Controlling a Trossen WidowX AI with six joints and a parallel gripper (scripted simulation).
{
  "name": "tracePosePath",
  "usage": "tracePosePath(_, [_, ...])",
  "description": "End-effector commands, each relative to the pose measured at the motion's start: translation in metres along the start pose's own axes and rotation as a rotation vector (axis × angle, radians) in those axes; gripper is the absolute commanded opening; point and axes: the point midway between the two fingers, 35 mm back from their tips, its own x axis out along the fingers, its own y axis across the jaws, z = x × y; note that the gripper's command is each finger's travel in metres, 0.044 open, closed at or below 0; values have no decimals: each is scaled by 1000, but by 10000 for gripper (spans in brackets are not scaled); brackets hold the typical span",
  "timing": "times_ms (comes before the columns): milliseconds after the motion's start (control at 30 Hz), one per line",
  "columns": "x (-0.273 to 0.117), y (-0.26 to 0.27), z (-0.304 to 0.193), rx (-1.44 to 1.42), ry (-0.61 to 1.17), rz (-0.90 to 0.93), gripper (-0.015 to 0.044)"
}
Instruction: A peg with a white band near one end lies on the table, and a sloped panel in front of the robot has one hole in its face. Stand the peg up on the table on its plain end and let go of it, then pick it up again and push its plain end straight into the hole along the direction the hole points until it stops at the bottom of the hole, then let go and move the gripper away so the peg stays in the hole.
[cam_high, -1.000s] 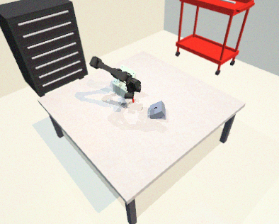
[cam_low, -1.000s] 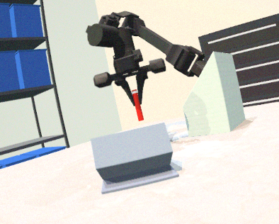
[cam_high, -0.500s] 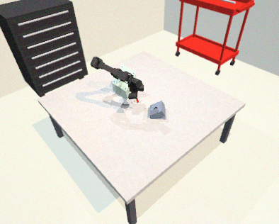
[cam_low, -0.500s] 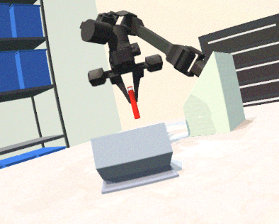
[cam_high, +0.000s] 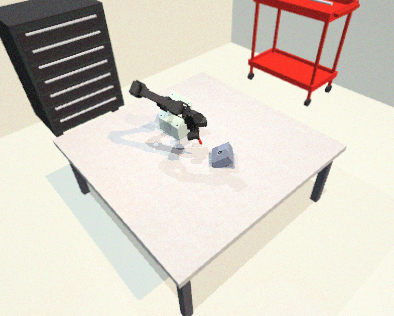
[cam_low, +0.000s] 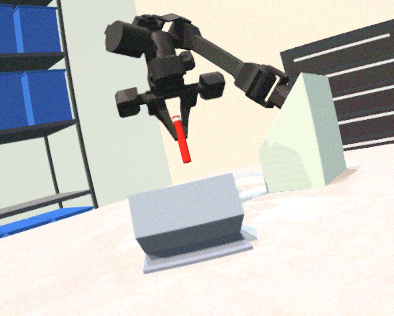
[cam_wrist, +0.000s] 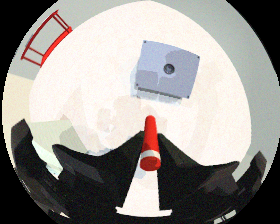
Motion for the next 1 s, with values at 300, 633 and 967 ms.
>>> tracePosePath(300, [-4,-13,29,-104,-106,-19,0])
tracePosePath(633, [-6,-20,46,-169,-167,-36,0])
tracePosePath(967, [8,-22,53,-179,-175,-39,0])
